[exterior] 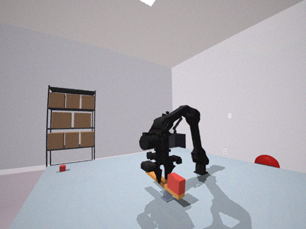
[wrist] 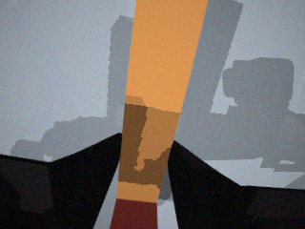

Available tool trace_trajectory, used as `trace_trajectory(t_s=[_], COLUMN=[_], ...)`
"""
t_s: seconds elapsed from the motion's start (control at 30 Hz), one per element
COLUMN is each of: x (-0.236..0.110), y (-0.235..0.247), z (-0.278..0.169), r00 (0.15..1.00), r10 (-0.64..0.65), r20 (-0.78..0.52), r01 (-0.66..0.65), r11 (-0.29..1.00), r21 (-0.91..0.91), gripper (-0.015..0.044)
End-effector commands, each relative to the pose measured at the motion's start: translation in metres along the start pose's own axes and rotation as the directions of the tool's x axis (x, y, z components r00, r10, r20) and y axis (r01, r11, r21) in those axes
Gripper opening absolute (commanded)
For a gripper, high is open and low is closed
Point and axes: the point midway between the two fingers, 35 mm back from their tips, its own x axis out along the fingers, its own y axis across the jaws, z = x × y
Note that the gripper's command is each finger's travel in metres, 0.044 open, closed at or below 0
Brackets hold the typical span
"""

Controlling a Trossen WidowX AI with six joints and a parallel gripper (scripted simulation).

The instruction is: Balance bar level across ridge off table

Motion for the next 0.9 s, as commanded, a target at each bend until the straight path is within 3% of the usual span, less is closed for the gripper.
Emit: trace_trajectory(t_s=[0.0, 0.87], x=[0.0007, 0.0029], y=[0.0005, 0.0005], z=[-0.0001, -0.0002], r00=[1.0, 1.0], r10=[0.002, 0.002], r20=[0.0, 0.0], r01=[-0.002, -0.002], r11=[1.0, 1.0], r21=[0.003, 0.003], gripper=[0.0, 0.0])
